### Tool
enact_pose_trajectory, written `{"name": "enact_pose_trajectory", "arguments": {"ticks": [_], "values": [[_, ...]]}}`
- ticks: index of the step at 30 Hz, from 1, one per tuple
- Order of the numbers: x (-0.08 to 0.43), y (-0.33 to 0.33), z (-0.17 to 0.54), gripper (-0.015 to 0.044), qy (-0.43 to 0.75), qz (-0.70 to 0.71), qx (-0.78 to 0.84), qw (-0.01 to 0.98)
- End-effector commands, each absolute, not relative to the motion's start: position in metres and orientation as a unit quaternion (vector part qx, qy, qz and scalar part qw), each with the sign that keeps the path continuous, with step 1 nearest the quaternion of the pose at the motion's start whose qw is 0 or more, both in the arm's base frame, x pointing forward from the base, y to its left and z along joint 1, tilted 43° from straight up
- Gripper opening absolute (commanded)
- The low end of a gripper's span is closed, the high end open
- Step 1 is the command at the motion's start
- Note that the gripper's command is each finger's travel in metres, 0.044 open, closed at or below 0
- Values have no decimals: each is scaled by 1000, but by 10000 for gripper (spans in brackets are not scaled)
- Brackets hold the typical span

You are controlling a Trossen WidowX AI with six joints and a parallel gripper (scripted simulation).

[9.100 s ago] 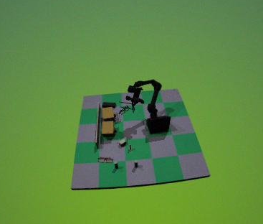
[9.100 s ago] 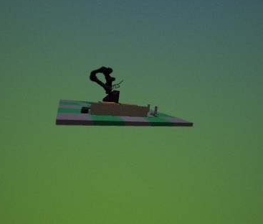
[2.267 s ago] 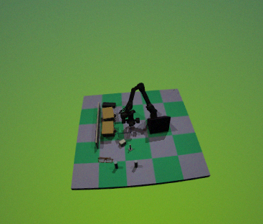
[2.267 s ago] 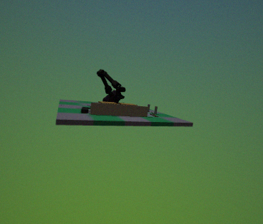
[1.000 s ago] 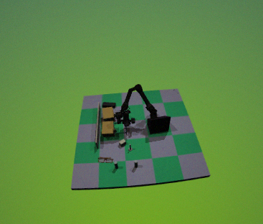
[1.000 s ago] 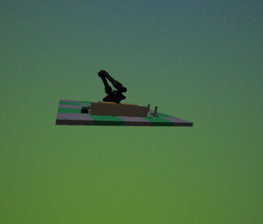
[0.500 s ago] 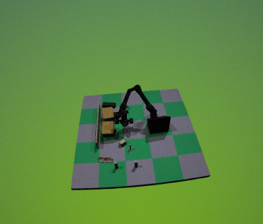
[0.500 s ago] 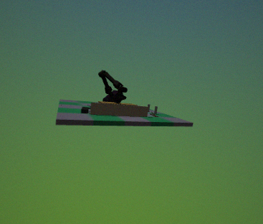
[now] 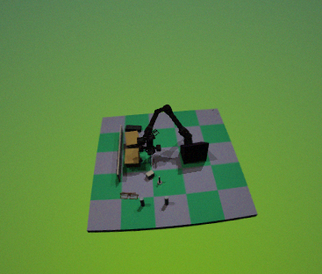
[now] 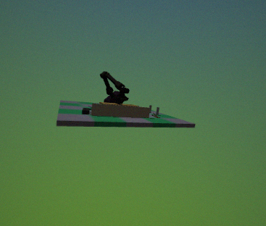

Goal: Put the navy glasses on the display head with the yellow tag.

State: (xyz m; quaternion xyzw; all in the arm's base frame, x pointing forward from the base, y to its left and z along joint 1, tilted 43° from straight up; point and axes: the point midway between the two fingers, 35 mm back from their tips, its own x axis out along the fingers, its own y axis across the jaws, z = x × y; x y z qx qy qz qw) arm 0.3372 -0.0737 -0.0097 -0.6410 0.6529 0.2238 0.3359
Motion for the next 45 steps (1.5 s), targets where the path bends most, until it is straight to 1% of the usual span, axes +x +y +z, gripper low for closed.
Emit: {"name": "enact_pose_trajectory", "arguments": {"ticks": [1, 45], "values": [[344, -74, -8, 0, 652, 223, -643, 335], [398, -81, -1, 0, 651, 222, -643, 336]]}}
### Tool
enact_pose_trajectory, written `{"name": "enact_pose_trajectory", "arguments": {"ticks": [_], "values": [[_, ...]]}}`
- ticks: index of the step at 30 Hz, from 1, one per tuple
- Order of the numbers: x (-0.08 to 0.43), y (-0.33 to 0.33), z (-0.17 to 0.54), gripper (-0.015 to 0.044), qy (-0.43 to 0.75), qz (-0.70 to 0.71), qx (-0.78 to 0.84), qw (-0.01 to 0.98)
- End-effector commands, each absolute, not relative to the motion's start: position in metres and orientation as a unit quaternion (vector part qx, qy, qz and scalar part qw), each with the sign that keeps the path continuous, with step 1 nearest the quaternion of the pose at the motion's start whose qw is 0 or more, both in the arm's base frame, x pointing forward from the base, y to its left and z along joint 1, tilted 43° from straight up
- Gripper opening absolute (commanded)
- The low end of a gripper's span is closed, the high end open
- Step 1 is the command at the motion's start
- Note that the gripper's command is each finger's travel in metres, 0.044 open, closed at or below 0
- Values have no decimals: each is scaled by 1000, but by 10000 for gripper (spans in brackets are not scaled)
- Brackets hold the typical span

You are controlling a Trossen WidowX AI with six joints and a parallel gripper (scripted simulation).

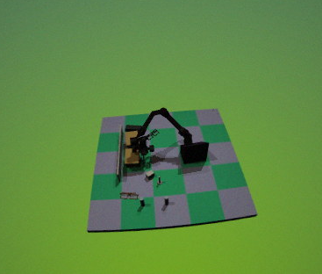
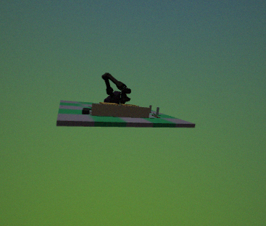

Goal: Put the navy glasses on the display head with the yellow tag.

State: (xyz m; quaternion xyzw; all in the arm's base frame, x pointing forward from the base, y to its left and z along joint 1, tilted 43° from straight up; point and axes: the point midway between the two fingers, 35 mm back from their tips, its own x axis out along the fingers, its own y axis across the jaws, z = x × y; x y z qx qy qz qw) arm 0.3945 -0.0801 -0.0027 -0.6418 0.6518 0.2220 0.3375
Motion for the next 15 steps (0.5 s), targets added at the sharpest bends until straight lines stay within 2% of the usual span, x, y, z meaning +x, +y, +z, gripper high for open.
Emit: {"name": "enact_pose_trajectory", "arguments": {"ticks": [1, 15], "values": [[398, -81, -1, 0, 651, 222, -643, 336], [400, -82, -2, 0, 651, 222, -643, 336]]}}
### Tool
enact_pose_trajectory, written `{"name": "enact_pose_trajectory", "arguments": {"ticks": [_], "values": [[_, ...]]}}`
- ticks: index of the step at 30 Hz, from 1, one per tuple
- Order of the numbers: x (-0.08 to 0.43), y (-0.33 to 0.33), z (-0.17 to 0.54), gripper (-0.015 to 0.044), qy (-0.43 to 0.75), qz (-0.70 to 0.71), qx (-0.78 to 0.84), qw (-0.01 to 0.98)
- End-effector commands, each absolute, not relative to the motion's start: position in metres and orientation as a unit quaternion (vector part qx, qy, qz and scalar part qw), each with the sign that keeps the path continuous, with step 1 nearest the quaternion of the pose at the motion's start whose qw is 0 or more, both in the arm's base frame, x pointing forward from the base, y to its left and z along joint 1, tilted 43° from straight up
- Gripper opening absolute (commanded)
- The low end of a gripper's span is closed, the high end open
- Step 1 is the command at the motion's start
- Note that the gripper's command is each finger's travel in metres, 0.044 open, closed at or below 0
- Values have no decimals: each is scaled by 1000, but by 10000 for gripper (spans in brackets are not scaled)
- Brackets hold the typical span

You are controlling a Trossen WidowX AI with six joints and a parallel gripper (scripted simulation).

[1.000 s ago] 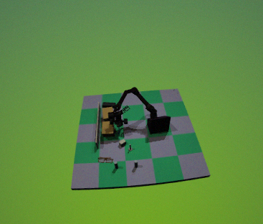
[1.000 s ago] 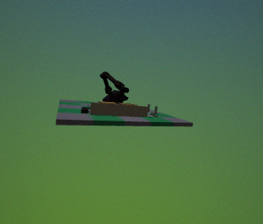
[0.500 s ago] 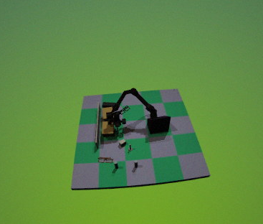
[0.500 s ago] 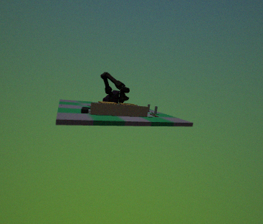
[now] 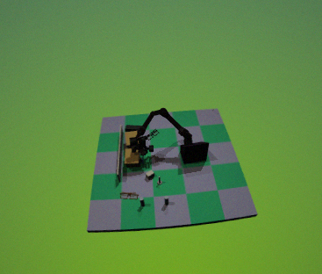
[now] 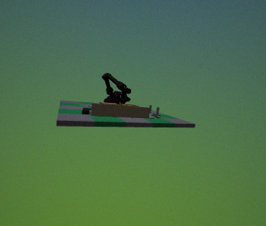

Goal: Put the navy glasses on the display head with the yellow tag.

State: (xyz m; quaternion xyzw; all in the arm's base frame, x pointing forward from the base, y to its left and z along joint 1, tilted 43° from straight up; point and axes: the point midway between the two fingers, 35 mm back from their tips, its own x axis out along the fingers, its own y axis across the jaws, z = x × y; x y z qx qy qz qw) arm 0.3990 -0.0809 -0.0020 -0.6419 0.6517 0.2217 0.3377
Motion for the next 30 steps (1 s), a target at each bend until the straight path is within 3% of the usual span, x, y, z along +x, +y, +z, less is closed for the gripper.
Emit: {"name": "enact_pose_trajectory", "arguments": {"ticks": [1, 13, 17, 30], "values": [[399, -82, -2, 0, 651, 222, -643, 336], [400, -86, -6, 0, 651, 222, -643, 336], [400, -85, -5, 105, 651, 221, -642, 338], [400, -68, 11, 107, 662, 228, -631, 335]]}}
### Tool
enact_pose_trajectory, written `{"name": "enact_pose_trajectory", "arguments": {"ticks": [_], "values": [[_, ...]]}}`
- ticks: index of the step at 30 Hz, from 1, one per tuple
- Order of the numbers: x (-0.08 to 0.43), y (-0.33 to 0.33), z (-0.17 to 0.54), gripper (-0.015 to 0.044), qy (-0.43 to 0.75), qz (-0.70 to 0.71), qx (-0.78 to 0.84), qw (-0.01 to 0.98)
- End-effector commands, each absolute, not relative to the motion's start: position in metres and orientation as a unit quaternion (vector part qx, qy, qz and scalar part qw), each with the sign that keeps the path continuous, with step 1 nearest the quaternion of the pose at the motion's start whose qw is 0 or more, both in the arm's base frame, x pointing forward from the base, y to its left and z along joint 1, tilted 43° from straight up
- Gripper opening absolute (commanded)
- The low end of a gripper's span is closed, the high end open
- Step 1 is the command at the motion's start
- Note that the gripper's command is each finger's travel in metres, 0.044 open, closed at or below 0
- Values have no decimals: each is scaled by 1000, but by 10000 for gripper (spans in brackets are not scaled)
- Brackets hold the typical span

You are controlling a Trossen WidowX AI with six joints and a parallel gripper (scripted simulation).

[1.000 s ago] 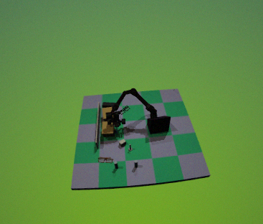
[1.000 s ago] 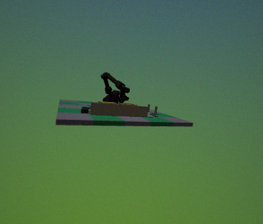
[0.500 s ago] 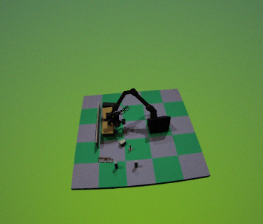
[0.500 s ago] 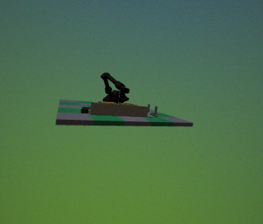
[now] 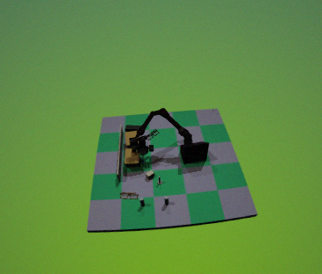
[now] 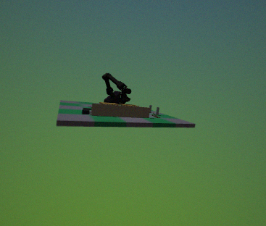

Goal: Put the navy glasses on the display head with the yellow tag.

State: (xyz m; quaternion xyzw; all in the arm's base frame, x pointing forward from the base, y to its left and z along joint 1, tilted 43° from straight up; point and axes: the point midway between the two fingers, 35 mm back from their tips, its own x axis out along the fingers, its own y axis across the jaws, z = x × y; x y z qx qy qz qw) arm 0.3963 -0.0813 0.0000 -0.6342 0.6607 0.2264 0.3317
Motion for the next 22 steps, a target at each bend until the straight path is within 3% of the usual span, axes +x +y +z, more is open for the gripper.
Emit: {"name": "enact_pose_trajectory", "arguments": {"ticks": [1, 22], "values": [[400, -64, 16, 107, 664, 229, -628, 333], [343, -41, 26, 107, 668, 232, -625, 331]]}}
